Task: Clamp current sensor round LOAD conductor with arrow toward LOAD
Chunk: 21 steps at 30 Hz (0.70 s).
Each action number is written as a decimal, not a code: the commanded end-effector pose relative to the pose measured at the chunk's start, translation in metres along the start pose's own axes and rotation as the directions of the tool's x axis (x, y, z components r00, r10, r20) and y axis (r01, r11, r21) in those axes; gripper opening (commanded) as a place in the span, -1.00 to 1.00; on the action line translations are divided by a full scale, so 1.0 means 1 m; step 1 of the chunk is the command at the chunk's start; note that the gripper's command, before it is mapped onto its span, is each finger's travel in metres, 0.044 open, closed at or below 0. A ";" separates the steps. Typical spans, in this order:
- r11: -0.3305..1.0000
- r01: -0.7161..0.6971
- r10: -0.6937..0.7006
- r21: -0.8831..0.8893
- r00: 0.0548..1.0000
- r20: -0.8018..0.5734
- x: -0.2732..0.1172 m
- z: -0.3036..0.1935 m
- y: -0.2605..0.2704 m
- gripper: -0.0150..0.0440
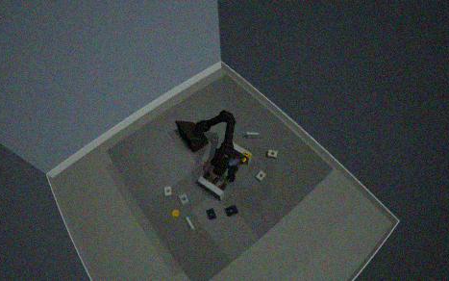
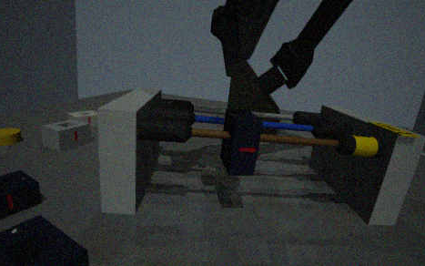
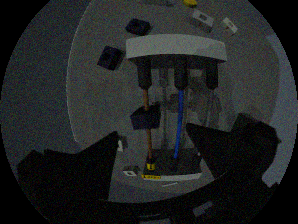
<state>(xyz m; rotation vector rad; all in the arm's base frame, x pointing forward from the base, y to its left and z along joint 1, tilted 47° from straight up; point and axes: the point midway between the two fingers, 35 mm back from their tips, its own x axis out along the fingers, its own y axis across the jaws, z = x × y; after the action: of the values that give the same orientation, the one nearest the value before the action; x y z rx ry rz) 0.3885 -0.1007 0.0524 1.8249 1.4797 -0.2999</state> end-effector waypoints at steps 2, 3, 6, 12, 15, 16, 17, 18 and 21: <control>1.000 -0.002 0.002 -0.002 1.000 -0.002 0.000 -0.001 0.000 1.00; 1.000 -0.002 0.002 -0.002 1.000 -0.002 0.000 -0.001 0.000 1.00; 1.000 -0.002 0.002 -0.002 1.000 -0.002 0.000 -0.001 0.000 1.00; 1.000 -0.002 0.002 -0.002 1.000 -0.002 0.000 -0.001 0.000 1.00; 1.000 0.002 -0.002 -0.028 1.000 0.020 -0.001 -0.005 -0.001 1.00; 0.998 0.005 -0.003 -0.062 0.999 0.044 -0.002 -0.010 -0.001 1.00; 0.995 0.010 -0.002 -0.103 0.997 0.074 -0.002 -0.017 -0.003 1.00; 0.989 0.014 0.001 -0.144 0.995 0.105 -0.003 -0.024 -0.004 1.00; 0.965 0.031 0.021 -0.261 0.981 0.194 -0.006 -0.042 -0.010 1.00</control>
<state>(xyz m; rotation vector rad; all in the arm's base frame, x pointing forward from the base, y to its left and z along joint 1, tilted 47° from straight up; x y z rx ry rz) 0.3732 -0.0854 0.0650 1.6477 1.3946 -0.2900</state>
